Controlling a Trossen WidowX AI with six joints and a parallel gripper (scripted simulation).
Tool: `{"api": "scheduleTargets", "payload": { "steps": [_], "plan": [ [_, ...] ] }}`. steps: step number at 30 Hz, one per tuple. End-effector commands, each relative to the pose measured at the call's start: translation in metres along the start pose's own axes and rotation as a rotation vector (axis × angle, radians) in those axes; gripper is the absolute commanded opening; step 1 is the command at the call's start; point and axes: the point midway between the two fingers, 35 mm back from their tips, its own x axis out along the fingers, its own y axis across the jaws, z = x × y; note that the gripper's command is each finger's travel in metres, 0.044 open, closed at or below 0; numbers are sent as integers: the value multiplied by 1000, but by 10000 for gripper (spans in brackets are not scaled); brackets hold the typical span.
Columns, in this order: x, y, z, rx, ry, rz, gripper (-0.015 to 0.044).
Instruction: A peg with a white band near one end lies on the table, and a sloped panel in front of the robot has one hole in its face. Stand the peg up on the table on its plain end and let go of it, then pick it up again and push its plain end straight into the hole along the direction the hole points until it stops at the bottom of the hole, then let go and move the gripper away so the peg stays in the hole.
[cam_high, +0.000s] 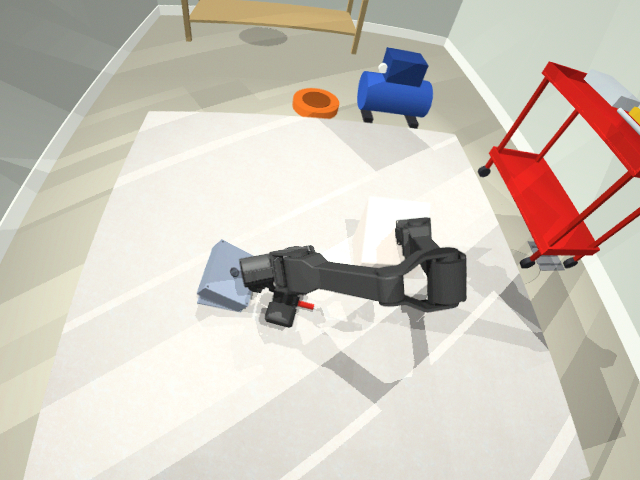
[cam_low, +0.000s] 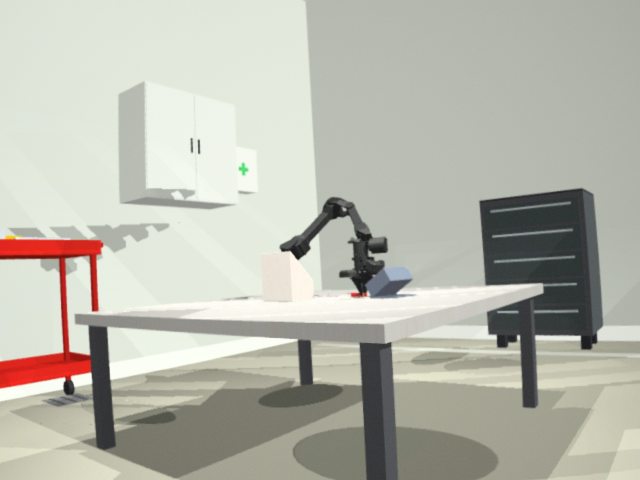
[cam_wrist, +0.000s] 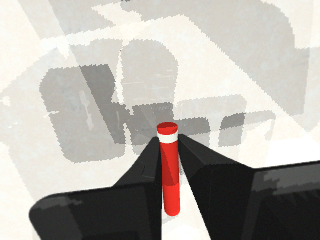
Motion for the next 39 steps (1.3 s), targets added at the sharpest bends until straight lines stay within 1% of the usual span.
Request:
{"api": "scheduleTargets", "payload": {
  "steps": [1, 7, 39],
  "plan": [
    [1, -1, 0, 4, -1, -4, 49],
    [-1, 0, -1, 1, -23, -1, 49],
    [-19, 0, -14, 1, -311, 0, 49]
  ]
}}
